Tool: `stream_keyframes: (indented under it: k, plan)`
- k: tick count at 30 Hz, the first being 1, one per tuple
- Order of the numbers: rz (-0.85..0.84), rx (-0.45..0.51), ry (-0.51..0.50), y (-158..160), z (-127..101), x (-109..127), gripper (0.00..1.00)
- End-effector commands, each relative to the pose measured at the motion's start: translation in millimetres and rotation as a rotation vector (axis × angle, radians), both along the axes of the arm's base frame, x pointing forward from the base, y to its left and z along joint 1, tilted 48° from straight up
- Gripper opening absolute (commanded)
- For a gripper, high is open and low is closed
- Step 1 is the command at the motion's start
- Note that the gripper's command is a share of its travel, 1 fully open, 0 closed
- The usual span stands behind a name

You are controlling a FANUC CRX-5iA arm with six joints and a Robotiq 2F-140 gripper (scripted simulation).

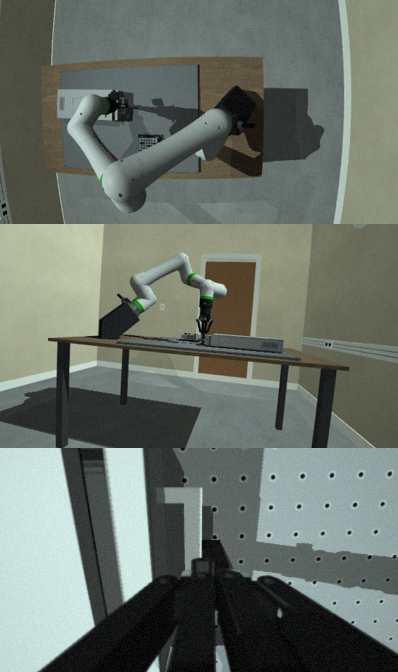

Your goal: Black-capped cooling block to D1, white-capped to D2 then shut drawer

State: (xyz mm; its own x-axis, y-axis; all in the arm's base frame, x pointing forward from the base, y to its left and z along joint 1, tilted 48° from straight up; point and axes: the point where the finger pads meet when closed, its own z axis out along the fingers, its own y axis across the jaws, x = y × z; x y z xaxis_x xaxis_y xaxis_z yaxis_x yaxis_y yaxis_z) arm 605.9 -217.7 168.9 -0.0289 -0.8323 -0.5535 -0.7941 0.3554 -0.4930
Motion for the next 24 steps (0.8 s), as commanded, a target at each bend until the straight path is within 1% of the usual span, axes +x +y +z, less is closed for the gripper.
stream_keyframes:
  k: [1,24]
  plan:
    - [-0.001,-0.001,-0.001,-1.1,1.0,0.4,0.1]
    - [-0.001,-0.001,-0.001,-3.6,4.5,6.0,0.1]
